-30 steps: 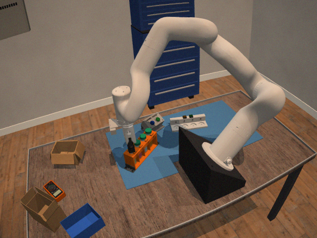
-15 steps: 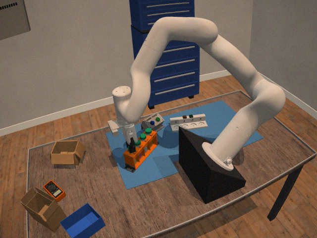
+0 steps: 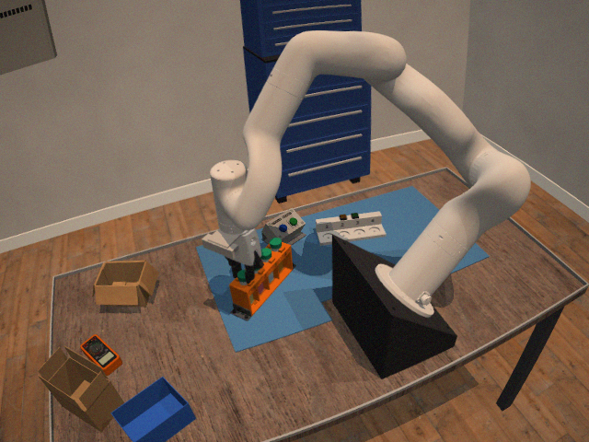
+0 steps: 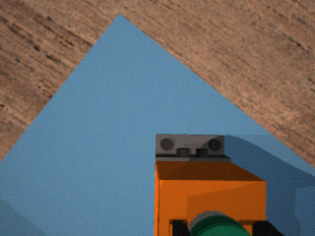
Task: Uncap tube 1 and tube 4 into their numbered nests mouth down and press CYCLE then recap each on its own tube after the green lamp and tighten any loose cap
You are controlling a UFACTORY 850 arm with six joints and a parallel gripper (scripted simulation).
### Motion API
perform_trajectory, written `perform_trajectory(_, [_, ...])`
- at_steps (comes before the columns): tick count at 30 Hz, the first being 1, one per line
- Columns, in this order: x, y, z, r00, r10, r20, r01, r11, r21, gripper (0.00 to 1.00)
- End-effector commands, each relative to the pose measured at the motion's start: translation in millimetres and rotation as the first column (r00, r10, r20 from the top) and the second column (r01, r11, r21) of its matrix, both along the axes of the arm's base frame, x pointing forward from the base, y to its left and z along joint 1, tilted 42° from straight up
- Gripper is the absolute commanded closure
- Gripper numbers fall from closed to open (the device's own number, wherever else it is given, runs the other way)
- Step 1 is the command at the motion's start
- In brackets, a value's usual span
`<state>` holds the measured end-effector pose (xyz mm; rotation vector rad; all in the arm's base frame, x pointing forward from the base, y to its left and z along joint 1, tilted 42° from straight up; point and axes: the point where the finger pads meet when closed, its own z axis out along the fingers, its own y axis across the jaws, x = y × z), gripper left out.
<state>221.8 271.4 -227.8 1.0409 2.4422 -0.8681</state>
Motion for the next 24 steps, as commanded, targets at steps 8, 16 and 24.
perform_trajectory(8, [0.5, 1.7, 0.5, 0.88, 0.334, -0.338, -0.348, 0.937, 0.021, 1.0])
perform_trajectory(16, [0.5, 1.8, 0.6, 0.721, 0.491, -0.488, -0.52, 0.85, 0.087, 1.0])
perform_trajectory(24, [0.5, 1.7, 0.6, 0.721, 0.491, -0.488, -0.52, 0.85, 0.087, 0.54])
